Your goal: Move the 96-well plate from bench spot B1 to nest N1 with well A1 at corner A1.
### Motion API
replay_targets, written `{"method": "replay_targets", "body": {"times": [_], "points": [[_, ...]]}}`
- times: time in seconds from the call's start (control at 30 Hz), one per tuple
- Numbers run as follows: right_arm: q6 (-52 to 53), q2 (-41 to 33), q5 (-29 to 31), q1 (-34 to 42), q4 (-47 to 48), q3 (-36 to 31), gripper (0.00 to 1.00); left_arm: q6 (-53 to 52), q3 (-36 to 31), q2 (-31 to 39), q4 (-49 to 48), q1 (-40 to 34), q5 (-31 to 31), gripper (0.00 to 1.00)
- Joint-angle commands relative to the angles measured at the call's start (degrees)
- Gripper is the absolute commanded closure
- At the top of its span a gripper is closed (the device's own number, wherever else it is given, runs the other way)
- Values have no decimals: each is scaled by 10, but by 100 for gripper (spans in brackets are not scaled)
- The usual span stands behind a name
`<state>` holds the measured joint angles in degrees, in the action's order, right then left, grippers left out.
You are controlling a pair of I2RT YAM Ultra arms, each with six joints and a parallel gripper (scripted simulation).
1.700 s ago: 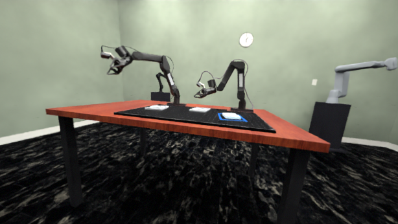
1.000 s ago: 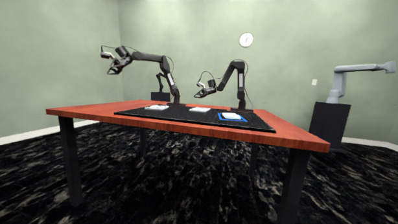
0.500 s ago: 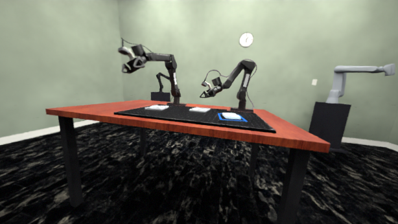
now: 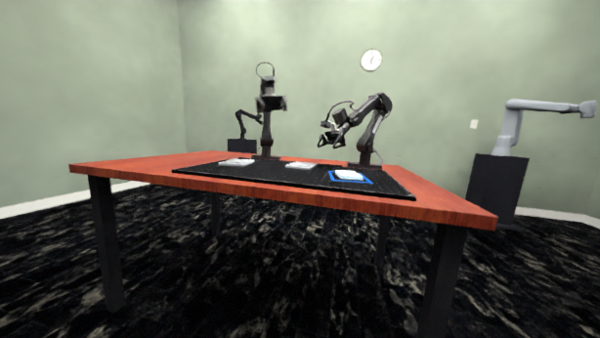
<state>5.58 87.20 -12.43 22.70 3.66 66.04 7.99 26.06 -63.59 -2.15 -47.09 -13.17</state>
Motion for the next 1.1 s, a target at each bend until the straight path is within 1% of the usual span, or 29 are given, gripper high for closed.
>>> {"method": "replay_targets", "body": {"times": [0.0, 0.13, 0.3, 0.47, 0.53, 0.7, 1.07], "points": [[-19, -34, 52, 35, 95, -28, 0, -11, 38, 2, 94, 54, 72, 0], [-32, -74, 68, 127, 153, -98, 0, -24, 83, -20, 142, 159, 112, 0], [-45, -118, 91, 230, 215, -175, 0, -39, 149, -70, 190, 260, 143, 0], [-54, -146, 110, 299, 255, -227, 0, -49, 205, -117, 222, 317, 156, 0], [-54, -146, 110, 299, 255, -227, 0, -49, 205, -117, 222, 317, 156, 0], [-58, -154, 111, 327, 260, -247, 0, -53, 234, -142, 234, 340, 158, 0], [-54, -150, 111, 324, 259, -242, 0, -52, 237, -144, 226, 341, 153, 0]]}}
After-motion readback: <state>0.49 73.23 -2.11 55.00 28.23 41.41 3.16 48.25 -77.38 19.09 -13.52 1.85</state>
